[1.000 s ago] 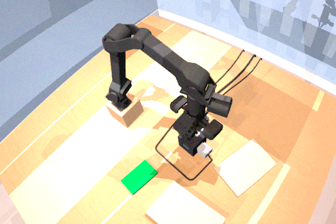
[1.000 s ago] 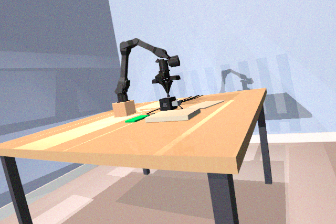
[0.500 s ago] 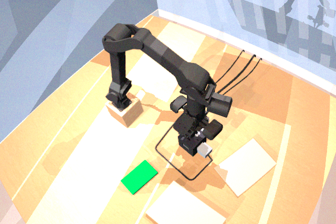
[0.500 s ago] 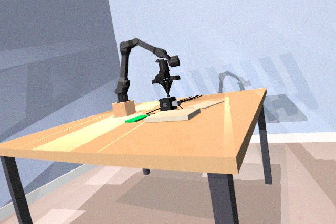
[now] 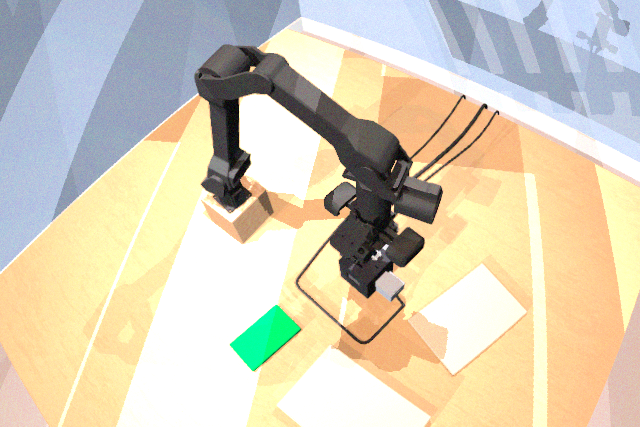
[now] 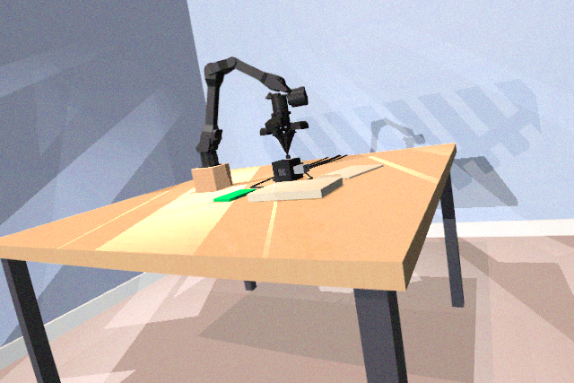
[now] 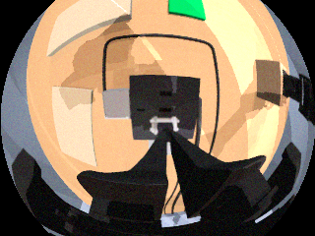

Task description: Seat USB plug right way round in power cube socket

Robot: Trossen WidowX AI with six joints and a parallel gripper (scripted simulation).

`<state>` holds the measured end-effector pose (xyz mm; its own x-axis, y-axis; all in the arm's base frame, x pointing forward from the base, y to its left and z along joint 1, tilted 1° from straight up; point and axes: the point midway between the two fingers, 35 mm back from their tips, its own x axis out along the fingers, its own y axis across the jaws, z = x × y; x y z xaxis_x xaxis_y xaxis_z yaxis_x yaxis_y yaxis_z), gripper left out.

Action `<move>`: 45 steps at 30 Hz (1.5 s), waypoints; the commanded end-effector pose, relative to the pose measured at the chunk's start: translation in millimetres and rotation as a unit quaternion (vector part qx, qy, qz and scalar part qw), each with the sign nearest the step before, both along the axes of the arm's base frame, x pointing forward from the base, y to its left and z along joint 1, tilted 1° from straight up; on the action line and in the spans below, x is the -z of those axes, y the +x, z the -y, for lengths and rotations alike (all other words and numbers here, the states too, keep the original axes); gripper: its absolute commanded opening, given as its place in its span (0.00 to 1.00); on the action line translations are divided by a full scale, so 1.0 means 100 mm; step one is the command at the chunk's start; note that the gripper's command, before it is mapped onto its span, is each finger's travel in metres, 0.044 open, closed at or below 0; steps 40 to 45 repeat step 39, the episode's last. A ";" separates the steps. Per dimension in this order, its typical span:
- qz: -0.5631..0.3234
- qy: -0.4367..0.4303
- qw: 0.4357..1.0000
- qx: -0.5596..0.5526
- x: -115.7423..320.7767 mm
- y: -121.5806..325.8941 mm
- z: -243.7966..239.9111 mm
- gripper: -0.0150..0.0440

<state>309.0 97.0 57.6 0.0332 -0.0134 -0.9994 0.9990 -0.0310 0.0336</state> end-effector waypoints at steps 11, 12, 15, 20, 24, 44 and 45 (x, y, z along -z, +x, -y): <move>0.000 0.000 1.000 0.000 0.00 0.00 0.00 0.42; 0.000 0.000 1.000 0.000 0.00 0.00 0.00 0.42; 0.000 0.000 1.000 0.000 0.00 0.00 0.00 0.42; 0.000 0.000 1.000 0.000 0.00 0.00 0.00 0.42; 0.000 0.000 1.000 0.000 0.00 0.00 0.00 0.42; 0.000 0.000 1.000 0.000 -0.11 0.00 0.00 0.42; 0.000 0.000 1.000 0.000 -0.11 0.00 0.00 0.42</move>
